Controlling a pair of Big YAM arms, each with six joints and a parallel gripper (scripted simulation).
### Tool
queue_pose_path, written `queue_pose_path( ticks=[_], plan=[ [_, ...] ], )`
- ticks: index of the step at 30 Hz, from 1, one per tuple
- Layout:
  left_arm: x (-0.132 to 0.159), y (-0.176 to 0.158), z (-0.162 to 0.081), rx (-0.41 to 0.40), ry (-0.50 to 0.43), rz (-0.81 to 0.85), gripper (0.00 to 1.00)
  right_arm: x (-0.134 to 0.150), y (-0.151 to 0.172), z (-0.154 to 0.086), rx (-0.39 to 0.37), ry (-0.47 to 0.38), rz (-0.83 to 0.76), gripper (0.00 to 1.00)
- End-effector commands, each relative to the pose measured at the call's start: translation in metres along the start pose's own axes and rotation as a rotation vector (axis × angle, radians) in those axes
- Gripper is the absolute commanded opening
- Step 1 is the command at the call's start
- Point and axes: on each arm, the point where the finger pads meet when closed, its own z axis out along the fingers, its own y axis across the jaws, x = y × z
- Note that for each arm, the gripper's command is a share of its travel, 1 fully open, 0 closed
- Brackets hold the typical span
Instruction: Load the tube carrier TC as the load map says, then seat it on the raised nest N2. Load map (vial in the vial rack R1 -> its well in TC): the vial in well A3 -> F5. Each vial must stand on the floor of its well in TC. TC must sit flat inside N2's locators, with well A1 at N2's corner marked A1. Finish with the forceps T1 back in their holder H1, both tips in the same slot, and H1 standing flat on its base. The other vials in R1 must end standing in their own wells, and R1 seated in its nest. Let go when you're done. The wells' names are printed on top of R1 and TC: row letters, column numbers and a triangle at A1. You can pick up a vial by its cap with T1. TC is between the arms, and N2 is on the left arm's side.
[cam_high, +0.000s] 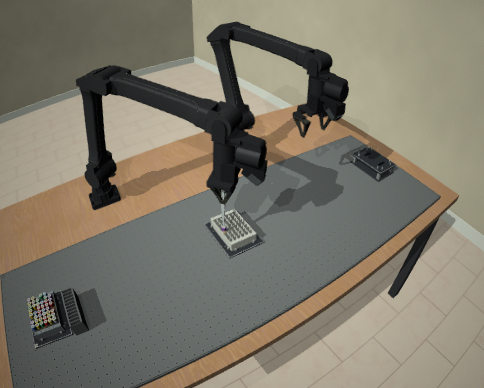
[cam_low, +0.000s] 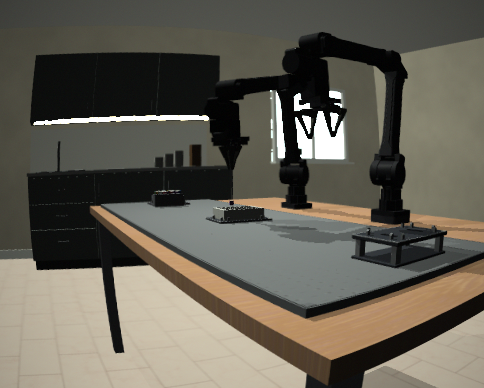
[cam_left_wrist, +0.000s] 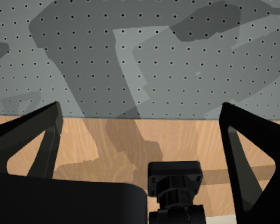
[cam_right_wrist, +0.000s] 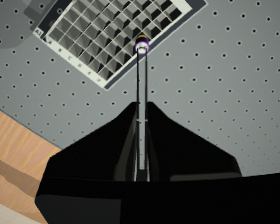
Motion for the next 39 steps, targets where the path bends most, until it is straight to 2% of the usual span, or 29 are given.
queue_pose_path(
  ticks=[1,27,32,39],
  plan=[
    [-0.008,0.0,-0.014,-0.006,-0.031,0.015,1.0,-0.001,-0.006,0.013,-0.007,0.015,0.002,0.07],
    [-0.008,0.0,-0.014,-0.006,-0.031,0.015,1.0,0.0,-0.006,0.012,-0.009,0.022,0.002,0.07],
    [-0.008,0.0,-0.014,-0.006,-0.031,0.015,1.0,-0.012,-0.009,-0.011,-0.002,-0.016,0.002,0.07],
    [-0.008,0.0,-0.014,-0.006,-0.031,0.015,1.0,-0.014,-0.009,-0.017,0.0,-0.023,0.002,0.07]
  ],
)
